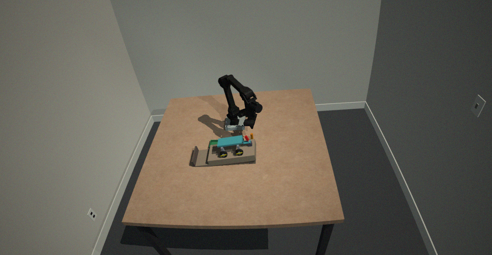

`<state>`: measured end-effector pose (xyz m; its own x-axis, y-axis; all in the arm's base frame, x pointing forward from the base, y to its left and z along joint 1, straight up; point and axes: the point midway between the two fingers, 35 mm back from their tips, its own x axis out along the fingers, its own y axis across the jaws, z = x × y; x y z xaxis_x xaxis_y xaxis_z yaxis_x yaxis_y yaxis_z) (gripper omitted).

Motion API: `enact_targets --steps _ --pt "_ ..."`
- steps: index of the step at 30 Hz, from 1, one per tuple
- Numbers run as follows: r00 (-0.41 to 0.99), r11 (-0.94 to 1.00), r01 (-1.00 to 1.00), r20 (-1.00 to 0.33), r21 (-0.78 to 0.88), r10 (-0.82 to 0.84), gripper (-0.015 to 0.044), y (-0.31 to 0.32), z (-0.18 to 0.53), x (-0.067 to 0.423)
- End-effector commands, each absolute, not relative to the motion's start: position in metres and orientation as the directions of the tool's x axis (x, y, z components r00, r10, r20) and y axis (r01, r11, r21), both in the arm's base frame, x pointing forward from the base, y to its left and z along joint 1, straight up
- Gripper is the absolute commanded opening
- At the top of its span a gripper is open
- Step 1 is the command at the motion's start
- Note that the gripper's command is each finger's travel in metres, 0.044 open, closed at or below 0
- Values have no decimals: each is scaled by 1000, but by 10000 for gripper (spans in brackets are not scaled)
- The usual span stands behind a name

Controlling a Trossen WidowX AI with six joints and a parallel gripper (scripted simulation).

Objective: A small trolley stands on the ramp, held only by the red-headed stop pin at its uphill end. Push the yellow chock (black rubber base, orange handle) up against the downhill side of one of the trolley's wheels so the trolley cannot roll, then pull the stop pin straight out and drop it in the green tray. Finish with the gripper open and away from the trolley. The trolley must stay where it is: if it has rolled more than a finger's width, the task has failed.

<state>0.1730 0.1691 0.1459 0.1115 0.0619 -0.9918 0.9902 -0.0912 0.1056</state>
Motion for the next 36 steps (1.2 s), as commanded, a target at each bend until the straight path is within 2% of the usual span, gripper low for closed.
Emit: enact_targets --steps 1,36 --pt "19 -209 978 -1000 17 7 190 154 132 166" --pt "19 -209 978 -1000 17 7 190 155 82 167"
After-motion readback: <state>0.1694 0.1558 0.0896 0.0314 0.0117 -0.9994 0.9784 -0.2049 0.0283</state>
